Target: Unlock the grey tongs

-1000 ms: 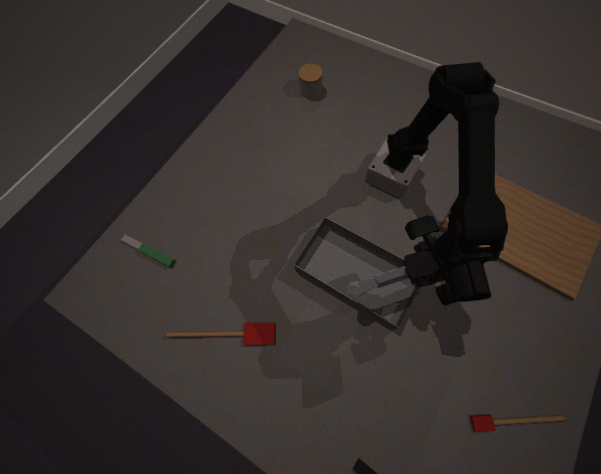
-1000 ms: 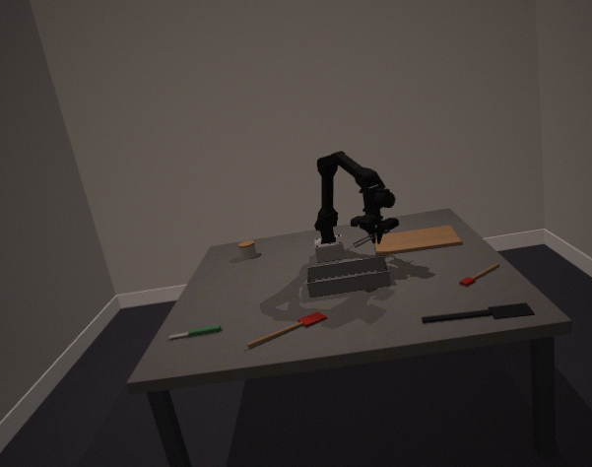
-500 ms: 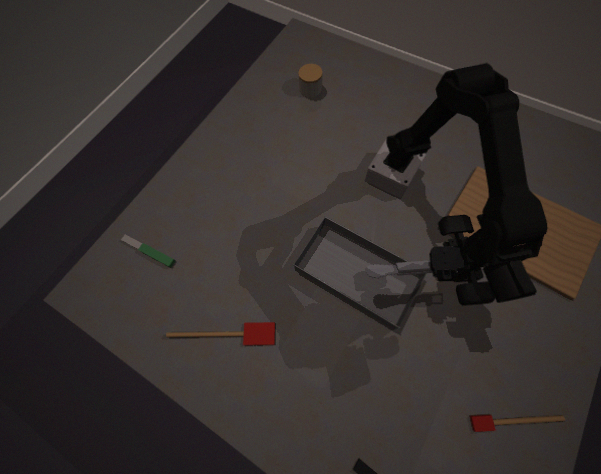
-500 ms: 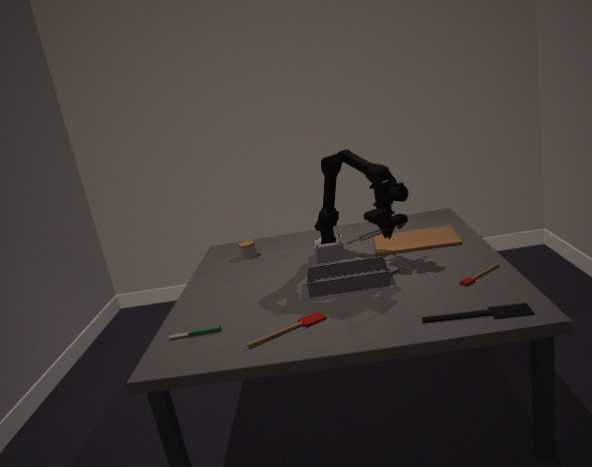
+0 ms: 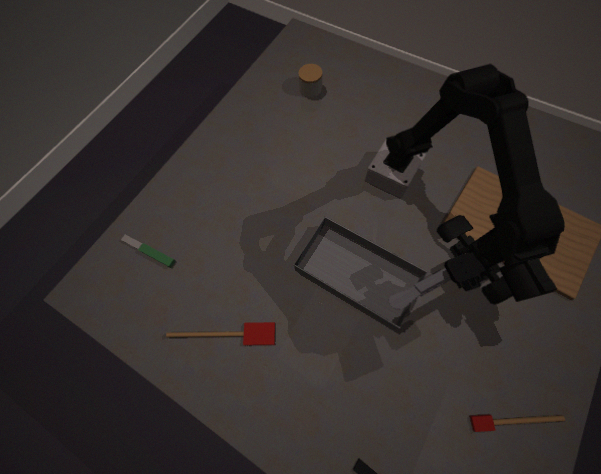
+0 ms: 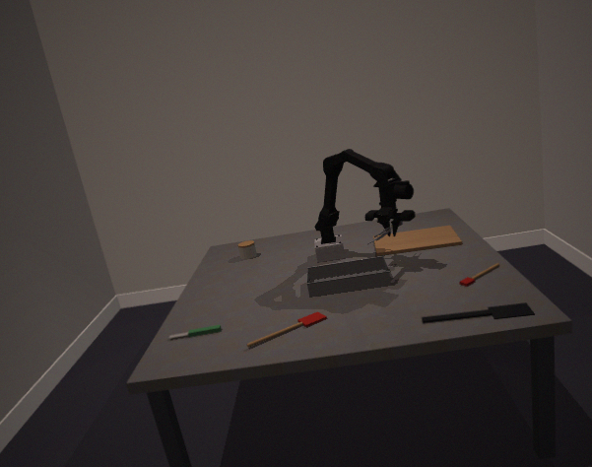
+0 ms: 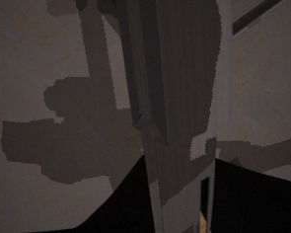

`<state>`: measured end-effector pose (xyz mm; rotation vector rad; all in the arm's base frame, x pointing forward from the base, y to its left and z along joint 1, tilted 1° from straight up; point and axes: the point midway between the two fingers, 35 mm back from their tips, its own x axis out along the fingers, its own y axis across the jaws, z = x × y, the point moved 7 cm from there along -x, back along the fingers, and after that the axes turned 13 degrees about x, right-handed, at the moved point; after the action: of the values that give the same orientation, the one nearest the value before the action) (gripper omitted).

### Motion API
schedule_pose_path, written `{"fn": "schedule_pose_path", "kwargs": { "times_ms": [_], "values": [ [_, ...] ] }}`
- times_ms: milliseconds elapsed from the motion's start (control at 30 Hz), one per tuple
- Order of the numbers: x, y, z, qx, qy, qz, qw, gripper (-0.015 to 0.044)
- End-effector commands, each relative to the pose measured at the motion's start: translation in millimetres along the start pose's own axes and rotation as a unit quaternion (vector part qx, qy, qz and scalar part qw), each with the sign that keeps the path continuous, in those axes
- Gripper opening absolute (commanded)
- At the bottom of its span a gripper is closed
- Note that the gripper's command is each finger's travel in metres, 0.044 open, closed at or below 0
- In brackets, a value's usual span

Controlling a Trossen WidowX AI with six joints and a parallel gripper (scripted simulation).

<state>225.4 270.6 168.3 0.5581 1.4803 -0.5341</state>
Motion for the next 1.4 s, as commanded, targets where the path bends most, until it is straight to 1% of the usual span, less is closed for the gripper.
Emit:
{"fn": "schedule_pose_path", "kwargs": {
  "times_ms": [0, 333, 667, 1000, 1367],
  "values": [
    [-2, 2, -10, -0.087, 0.002, 0.004, 0.996, -0.015],
    [-3, 5, -33, -0.289, 0.002, 0.005, 0.957, -0.015],
    [-3, 4, -57, -0.479, 0.003, 0.007, 0.878, -0.015],
    [-4, 4, -80, -0.648, 0.002, 0.008, 0.762, -0.015],
    [-4, 1, -105, -0.802, 0.001, 0.009, 0.598, -0.015]
  ]
}}
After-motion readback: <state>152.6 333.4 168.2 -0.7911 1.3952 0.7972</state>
